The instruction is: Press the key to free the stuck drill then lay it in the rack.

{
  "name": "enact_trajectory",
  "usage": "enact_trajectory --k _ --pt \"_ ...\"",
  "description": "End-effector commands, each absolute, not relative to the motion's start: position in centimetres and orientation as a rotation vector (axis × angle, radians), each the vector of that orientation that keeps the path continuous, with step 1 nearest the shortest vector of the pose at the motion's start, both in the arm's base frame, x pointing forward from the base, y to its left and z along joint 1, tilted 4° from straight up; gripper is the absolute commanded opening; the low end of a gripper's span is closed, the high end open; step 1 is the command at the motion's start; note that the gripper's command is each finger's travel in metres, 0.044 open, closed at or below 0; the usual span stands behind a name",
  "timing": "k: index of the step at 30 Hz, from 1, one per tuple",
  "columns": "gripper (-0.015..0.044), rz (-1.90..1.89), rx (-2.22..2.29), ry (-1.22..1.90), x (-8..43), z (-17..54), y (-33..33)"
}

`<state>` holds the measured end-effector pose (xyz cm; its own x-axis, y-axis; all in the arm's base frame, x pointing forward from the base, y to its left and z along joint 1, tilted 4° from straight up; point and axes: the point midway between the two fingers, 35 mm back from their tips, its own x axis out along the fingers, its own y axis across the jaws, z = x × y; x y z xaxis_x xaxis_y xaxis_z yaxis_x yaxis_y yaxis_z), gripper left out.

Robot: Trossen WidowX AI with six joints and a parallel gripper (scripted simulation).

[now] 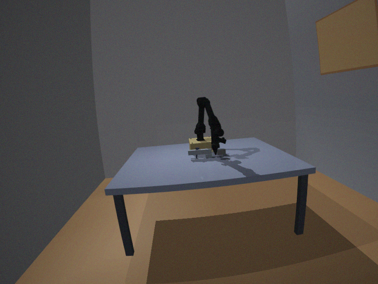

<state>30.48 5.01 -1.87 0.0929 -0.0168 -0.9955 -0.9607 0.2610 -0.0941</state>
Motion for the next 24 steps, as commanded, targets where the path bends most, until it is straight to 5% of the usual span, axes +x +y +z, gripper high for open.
enact_trajectory --k 1,24 --pt "0.0000 0.944 -1.055 1.250 30.7 -1.8 5.6" --pt "0.0000 0.945 -1.053 1.247 31.7 -1.6 8.8"
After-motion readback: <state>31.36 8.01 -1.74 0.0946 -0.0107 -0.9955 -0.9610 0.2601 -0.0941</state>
